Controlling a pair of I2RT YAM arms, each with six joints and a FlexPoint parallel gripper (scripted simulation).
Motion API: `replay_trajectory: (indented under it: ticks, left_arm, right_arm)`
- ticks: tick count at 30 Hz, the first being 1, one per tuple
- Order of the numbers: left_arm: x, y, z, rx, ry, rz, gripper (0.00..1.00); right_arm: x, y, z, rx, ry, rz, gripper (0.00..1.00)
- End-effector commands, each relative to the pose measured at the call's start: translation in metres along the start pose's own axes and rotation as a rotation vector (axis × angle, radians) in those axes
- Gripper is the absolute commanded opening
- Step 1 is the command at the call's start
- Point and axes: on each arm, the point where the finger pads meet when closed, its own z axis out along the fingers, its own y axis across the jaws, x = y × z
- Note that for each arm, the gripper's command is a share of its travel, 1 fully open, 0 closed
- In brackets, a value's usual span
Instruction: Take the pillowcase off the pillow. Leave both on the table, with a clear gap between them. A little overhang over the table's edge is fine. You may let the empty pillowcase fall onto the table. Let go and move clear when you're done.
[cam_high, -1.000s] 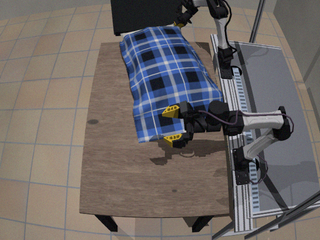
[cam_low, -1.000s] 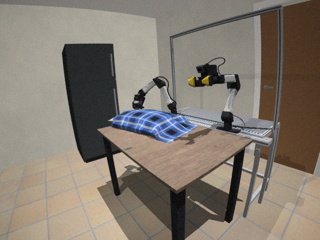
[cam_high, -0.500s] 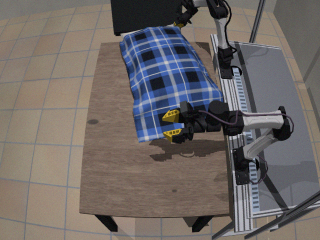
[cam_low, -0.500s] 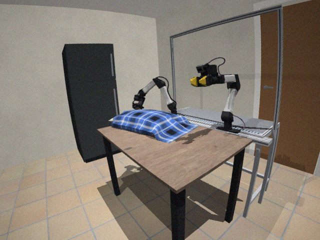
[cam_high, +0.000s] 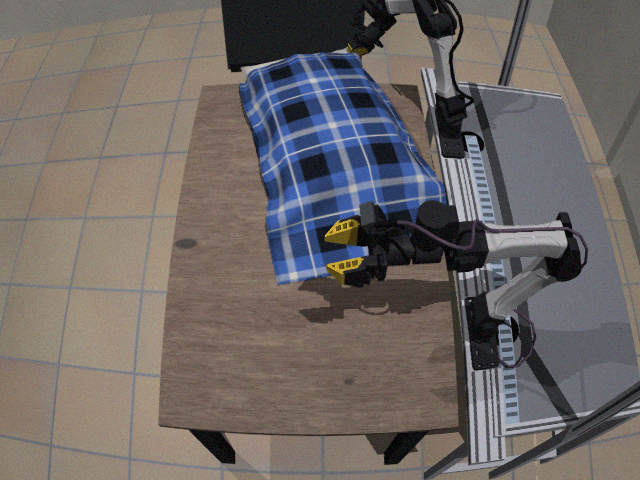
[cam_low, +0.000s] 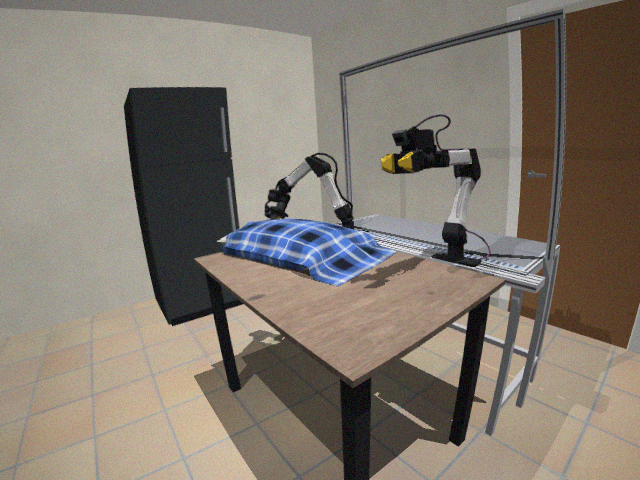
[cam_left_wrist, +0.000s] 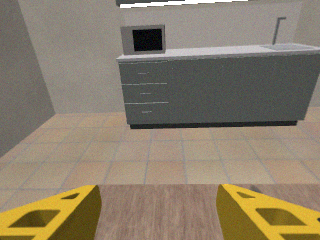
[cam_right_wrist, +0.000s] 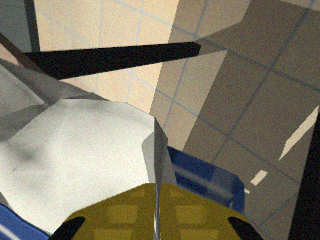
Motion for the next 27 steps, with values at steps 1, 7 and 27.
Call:
replay_trajectory:
  ticks: [1, 7, 27]
  left_arm:
    - [-0.012, 0.007, -0.003, -0.027, -0.022, 0.003, 0.6]
    - [0.007, -0.009, 0.003, 0.012, 0.051, -0.043, 0.6]
    - [0.096, -0.102, -0.015, 0.153, 0.469, -0.243, 0.6]
  right_arm:
    - [0.001, 0.001, 0.004, 0.002, -0.006, -0.012, 0.0]
    - [0.0, 0.005, 0.003, 0.001, -0.009, -0.021, 0.0]
    - [0.0, 0.005, 0.003, 0.001, -0.009, -0.021, 0.0]
